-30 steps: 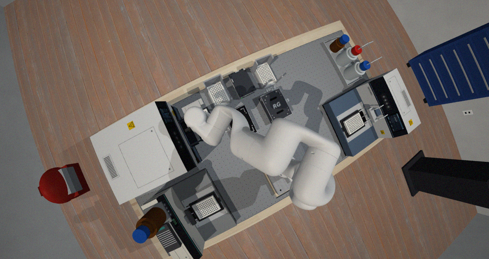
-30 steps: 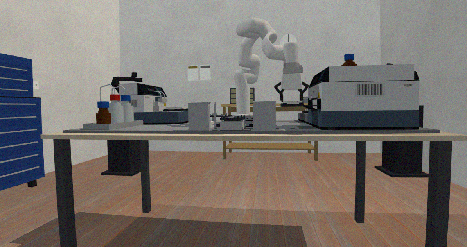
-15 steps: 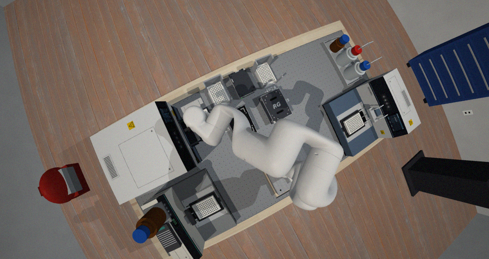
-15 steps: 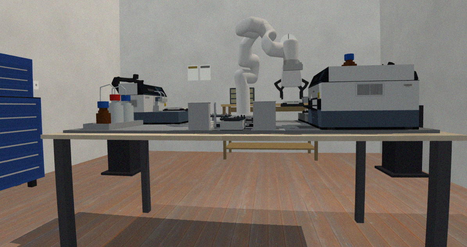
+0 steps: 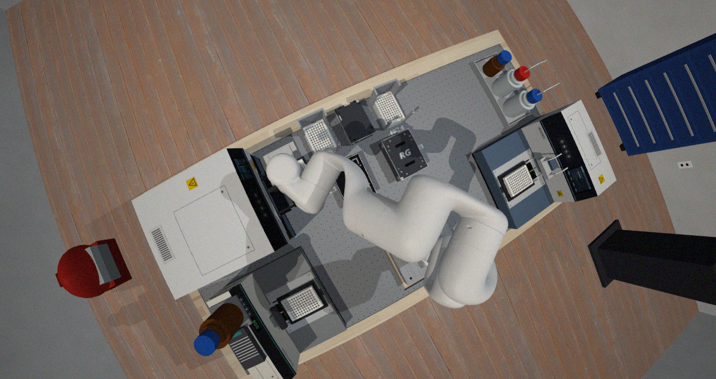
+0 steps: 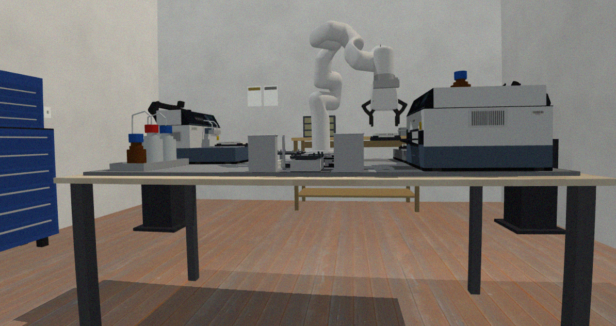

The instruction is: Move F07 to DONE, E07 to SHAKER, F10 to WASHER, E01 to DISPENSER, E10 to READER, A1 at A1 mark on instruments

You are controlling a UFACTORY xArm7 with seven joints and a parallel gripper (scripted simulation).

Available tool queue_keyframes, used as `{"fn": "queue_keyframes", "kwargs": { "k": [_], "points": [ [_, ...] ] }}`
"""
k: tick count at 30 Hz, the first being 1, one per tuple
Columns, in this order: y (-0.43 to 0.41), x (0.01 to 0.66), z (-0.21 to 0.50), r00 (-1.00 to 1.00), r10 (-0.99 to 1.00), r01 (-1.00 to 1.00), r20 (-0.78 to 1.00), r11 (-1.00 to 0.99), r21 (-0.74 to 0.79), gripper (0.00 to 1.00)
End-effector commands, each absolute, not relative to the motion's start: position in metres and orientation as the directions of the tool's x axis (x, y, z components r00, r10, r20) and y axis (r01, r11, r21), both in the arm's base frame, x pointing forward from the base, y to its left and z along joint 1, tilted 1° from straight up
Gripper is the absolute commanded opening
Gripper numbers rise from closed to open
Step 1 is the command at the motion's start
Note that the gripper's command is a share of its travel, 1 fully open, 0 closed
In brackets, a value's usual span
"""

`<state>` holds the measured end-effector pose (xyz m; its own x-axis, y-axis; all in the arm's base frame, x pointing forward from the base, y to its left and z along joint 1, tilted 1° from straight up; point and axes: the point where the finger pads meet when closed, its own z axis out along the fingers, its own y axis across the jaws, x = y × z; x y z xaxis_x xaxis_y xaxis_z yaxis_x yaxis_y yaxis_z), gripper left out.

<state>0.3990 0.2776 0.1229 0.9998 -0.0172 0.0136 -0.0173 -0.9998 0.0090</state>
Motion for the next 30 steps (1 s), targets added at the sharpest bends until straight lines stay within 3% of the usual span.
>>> {"fn": "queue_keyframes", "kwargs": {
  "k": [1, 30],
  "points": [
    [0.279, 0.401, 0.129, 1.000, -0.017, -0.017, 0.020, -1.000, 0.004, 1.00],
    [0.279, 0.400, 0.164, 1.000, -0.017, -0.017, 0.020, -1.000, 0.004, 1.00]
  ]
}}
